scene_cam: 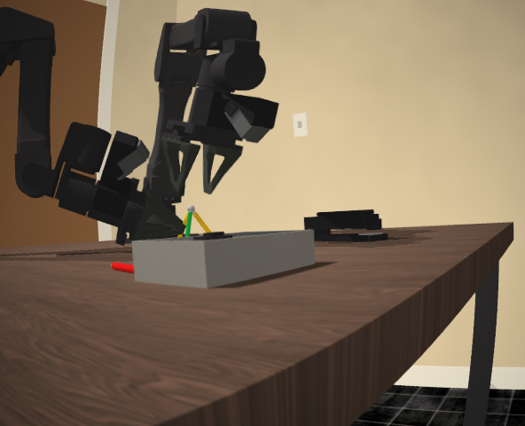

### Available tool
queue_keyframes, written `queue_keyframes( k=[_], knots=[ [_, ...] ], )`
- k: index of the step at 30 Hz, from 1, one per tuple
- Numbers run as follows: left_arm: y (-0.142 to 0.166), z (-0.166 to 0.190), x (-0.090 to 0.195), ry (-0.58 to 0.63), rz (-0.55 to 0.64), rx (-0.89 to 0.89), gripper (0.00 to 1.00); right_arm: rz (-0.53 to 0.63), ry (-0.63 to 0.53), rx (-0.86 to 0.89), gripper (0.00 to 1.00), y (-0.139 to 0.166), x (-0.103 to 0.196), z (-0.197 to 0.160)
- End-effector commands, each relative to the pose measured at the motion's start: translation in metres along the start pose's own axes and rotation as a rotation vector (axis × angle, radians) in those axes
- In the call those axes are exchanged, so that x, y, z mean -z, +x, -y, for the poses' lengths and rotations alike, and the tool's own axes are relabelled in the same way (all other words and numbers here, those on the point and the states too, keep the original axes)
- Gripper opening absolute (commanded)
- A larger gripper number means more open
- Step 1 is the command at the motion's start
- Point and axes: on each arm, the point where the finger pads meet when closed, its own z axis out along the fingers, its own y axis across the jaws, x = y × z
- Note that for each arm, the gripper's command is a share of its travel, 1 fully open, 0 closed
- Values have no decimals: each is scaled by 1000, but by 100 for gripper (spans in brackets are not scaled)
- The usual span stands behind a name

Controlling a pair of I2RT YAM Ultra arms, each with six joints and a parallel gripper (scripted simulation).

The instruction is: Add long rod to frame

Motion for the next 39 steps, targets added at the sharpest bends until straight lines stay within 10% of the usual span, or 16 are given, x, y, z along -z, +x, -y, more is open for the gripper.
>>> queue_keyframes(
  k=[1, 3, 21, 26, 39],
  knots=[
    [-2, 0, 31, 36, 76, 2, 64, 20, -5, 1, 0, -5, 1, -2],
    [-2, 0, 33, 40, 82, 2, 64, 20, -5, 1, 16, -5, 1, -2],
    [-1, -1, 24, 27, 50, 4, 64, -9, 14, 10, 13, 5, 54, 2],
    [-14, 5, 28, 41, 152, -49, 100, -52, 82, 48, 13, 5, 61, 17],
    [-11, 14, 37, 62, 585, -329, 100, 22, 201, 185, 13, -91, 104, 21]
  ],
)
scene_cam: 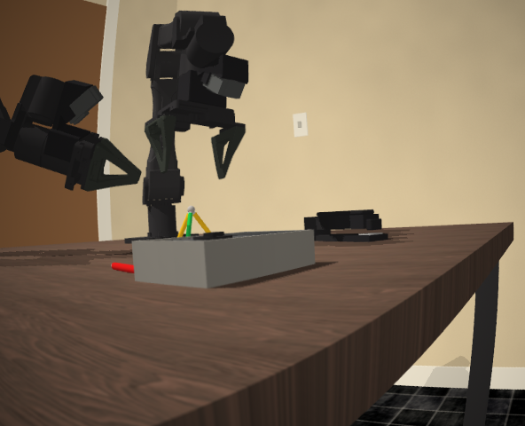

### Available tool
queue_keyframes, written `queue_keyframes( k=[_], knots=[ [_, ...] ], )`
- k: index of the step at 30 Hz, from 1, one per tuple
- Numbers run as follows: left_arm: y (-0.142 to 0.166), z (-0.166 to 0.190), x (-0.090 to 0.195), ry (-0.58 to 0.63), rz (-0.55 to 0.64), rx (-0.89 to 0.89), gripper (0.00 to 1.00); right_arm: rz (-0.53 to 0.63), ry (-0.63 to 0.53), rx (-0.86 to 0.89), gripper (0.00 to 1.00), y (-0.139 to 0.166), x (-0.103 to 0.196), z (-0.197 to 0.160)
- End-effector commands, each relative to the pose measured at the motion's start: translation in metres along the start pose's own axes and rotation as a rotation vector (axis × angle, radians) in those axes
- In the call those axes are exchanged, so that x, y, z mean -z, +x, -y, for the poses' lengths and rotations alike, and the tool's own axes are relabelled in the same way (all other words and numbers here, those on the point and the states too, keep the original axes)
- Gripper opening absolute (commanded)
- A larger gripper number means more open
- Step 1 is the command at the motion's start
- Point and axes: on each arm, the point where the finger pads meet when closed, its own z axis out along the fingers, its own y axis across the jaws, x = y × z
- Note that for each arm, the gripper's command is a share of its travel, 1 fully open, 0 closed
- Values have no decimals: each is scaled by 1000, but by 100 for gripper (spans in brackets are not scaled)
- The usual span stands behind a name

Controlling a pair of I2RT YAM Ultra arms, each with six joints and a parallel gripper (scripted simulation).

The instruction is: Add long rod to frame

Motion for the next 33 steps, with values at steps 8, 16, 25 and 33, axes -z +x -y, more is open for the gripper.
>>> queue_keyframes(
  k=[8, 16, 25, 33],
  knots=[
    [9, 6, 9, 30, 431, -278, 100, 158, 142, 188, 13, -159, 56, 18],
    [23, 6, 7, 41, 527, -357, 100, 281, 217, 252, 13, -244, 83, 30],
    [40, 1, -1, 42, 536, -379, 100, 385, 285, 294, 13, -312, 110, 41],
    [37, 1, -2, 44, 539, -380, 100, 411, 290, 289, 13, -318, 114, 40]
  ],
)
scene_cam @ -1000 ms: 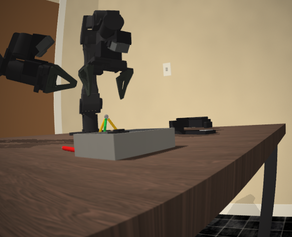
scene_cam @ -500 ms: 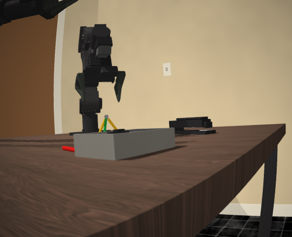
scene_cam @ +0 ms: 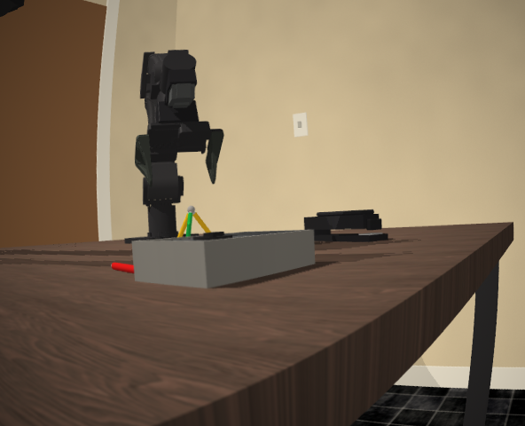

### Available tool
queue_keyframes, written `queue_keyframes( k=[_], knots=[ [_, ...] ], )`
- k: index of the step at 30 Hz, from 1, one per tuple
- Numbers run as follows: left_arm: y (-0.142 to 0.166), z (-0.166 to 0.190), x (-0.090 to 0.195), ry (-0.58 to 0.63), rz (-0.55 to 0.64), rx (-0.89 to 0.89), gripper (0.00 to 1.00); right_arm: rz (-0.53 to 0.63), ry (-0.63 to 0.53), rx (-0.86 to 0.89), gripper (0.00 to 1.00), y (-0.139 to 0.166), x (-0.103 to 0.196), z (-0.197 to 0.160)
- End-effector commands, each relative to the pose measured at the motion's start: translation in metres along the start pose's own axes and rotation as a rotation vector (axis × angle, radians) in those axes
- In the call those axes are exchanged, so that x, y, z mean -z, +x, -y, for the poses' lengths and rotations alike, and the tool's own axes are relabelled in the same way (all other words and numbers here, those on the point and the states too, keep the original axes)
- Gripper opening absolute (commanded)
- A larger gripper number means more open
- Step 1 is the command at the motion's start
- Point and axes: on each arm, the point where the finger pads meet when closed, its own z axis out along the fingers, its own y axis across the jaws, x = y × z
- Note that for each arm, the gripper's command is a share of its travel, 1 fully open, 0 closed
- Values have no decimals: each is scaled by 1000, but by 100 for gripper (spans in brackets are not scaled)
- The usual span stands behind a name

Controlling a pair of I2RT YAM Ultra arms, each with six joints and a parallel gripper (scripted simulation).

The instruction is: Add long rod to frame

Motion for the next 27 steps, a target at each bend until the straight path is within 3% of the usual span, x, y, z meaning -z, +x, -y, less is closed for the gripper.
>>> queue_keyframes(
  k=[1, 8, 15, 18, 27],
  knots=[
    [-3, 2, 2, 8, 29, -6, 100, 6, -6, 8, 13, -8, 0, -1],
    [1, 0, 2, -3, 9, -10, 100, 6, -6, 14, 13, -8, 0, -1],
    [-3, -26, 24, -86, 58, 5, 100, 3, -8, 12, 13, -7, 0, -1],
    [-40, -59, 67, -167, 241, 39, 100, 15, -7, 8, 13, -13, 1, 0],
    [-101, -171, 192, -453, 668, 213, 100, 15, -6, 8, 13, -13, 1, 0]
  ],
)
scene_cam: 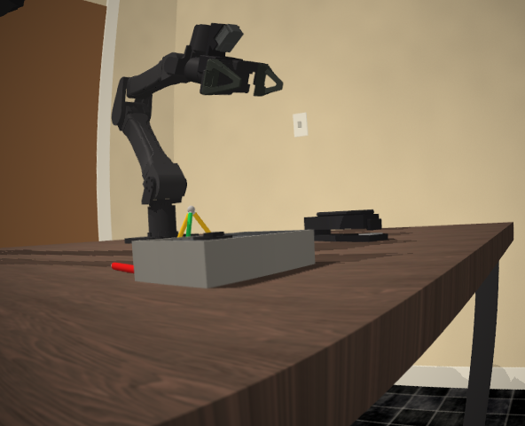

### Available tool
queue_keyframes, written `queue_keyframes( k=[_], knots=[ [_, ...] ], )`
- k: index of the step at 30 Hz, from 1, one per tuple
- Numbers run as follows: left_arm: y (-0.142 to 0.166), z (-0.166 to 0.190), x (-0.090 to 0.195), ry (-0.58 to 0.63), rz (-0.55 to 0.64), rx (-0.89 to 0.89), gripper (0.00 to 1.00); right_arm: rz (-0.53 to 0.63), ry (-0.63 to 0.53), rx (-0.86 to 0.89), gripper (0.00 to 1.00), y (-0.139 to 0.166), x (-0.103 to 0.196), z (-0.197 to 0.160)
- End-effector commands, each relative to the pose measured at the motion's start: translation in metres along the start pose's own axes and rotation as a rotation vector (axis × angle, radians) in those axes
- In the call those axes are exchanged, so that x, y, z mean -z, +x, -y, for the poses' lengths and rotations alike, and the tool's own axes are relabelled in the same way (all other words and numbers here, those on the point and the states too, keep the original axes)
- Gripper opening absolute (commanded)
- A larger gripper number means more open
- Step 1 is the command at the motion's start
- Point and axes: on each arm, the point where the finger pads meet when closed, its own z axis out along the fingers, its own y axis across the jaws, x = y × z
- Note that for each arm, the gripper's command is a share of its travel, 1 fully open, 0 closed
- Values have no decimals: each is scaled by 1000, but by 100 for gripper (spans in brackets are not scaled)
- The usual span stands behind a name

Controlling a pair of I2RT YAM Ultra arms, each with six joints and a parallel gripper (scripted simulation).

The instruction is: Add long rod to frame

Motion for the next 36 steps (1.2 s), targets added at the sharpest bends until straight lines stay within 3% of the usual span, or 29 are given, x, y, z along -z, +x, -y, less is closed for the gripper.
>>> queue_keyframes(
  k=[1, 4, 10, 16, 36],
  knots=[
    [-65, -46, 5, -88, 200, 61, 100, 36, 0, 1, 13, -18, 1, 1],
    [-76, -61, 9, -128, 237, 80, 100, 36, 0, 1, 13, -18, 1, 1],
    [-119, -125, 23, -296, 380, 155, 100, 36, 0, 1, 13, -18, 1, 1],
    [-136, -152, 27, -367, 430, 185, 100, 36, 0, 1, 13, -18, 1, 1],
    [-132, -154, 24, -368, 410, 181, 100, 27, 0, 1, 13, -13, 1, 0]
  ],
)
